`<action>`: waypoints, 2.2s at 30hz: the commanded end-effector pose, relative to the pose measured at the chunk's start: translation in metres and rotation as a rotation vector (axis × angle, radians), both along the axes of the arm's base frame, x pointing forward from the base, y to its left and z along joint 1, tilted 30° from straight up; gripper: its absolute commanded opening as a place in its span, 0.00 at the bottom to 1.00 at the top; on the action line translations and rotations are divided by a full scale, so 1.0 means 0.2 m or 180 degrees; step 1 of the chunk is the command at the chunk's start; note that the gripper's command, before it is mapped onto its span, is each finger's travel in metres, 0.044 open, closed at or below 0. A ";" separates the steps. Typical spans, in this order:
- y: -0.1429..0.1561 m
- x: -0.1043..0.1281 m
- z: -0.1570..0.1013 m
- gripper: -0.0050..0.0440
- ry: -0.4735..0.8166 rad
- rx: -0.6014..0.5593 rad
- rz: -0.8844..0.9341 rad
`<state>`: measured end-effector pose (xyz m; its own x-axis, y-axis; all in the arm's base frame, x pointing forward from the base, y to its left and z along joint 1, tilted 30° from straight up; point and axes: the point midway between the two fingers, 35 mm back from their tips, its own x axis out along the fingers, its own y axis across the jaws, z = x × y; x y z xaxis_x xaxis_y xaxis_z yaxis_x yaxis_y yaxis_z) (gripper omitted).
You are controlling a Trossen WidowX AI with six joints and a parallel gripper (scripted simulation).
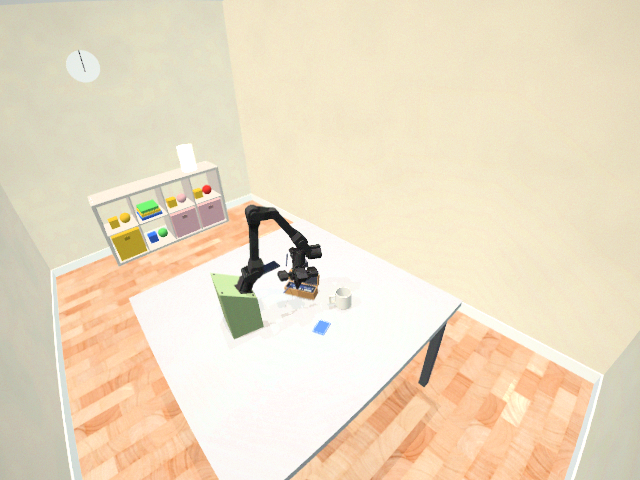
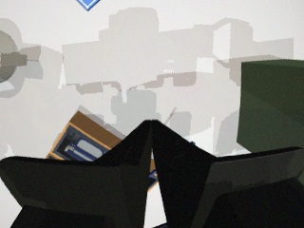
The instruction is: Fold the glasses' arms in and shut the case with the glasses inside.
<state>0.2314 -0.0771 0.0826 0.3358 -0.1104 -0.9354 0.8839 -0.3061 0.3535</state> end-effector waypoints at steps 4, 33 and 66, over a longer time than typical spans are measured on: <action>0.12 0.03 -0.05 0.10 0.0006 -0.0247 0.0542; 0.65 -0.01 -0.21 0.10 -0.0231 -0.1194 0.2701; 0.58 0.15 -0.41 0.10 -0.0231 -0.1194 0.2701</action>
